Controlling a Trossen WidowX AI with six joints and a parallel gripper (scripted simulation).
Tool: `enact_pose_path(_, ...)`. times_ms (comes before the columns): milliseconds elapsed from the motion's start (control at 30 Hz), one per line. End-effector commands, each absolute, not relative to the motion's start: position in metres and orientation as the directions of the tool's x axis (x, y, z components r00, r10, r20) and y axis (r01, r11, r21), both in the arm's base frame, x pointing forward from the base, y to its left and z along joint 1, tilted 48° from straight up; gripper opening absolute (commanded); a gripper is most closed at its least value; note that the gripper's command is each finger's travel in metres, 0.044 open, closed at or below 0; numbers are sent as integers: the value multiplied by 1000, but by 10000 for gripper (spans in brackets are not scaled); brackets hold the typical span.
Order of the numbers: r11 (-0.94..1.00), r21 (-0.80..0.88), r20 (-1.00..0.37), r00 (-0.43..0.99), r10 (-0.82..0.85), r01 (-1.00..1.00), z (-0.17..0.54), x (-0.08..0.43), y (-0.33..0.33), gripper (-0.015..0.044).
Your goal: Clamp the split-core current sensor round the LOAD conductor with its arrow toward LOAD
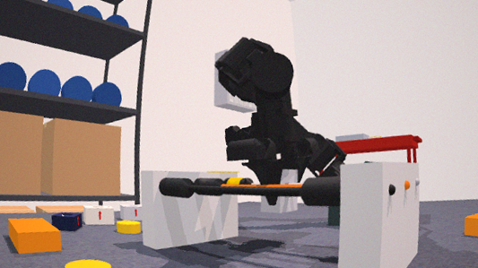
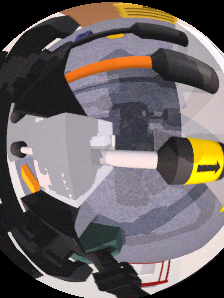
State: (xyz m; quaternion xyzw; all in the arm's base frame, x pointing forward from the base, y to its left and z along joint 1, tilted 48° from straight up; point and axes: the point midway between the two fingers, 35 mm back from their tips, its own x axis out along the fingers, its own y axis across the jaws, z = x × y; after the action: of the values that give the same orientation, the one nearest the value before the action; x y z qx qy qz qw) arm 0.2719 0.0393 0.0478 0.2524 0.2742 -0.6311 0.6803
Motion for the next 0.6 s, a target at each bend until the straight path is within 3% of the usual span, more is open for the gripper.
enact_pose_path(0,76,-2,-692,53,-720,997,48,272,39,186)
enact_pose_path(400,76,-2,-692,53,-720,997,48,272,39,106)
enact_pose_path(533,112,40,-689,109,-716,993,48,272,40,1)
enact_pose_path(567,130,61,-687,136,-714,990,48,273,41,0)
